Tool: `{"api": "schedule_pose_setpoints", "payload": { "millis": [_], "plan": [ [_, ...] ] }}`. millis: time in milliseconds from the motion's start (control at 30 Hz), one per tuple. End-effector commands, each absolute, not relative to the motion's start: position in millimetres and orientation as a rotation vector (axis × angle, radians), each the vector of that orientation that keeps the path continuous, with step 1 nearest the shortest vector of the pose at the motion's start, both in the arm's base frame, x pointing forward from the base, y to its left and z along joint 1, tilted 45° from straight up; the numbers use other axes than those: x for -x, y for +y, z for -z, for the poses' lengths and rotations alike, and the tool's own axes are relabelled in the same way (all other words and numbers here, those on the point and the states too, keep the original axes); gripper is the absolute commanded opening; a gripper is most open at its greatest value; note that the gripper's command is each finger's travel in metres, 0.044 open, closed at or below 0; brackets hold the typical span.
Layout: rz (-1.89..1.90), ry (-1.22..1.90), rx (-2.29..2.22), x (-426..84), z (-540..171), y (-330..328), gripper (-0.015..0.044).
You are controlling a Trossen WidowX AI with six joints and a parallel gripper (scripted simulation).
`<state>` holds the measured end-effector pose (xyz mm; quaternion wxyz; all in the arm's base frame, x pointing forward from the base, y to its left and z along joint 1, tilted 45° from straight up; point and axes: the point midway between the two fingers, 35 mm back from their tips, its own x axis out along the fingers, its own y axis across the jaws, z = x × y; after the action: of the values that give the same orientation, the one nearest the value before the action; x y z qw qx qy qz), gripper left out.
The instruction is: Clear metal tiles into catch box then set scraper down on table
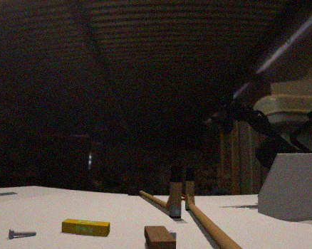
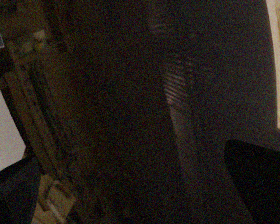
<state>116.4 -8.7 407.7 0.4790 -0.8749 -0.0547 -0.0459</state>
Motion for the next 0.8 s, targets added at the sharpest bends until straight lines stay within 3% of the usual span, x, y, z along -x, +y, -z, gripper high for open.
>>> {"api": "schedule_pose_setpoints", "payload": {
  "millis": [0,767],
  "plan": [
    [0.112,-0.134,2.135,-116,-408,-9,0.0426],
    [0.161,-0.168,2.069,-106,-432,-1,0.044]
  ]
}}
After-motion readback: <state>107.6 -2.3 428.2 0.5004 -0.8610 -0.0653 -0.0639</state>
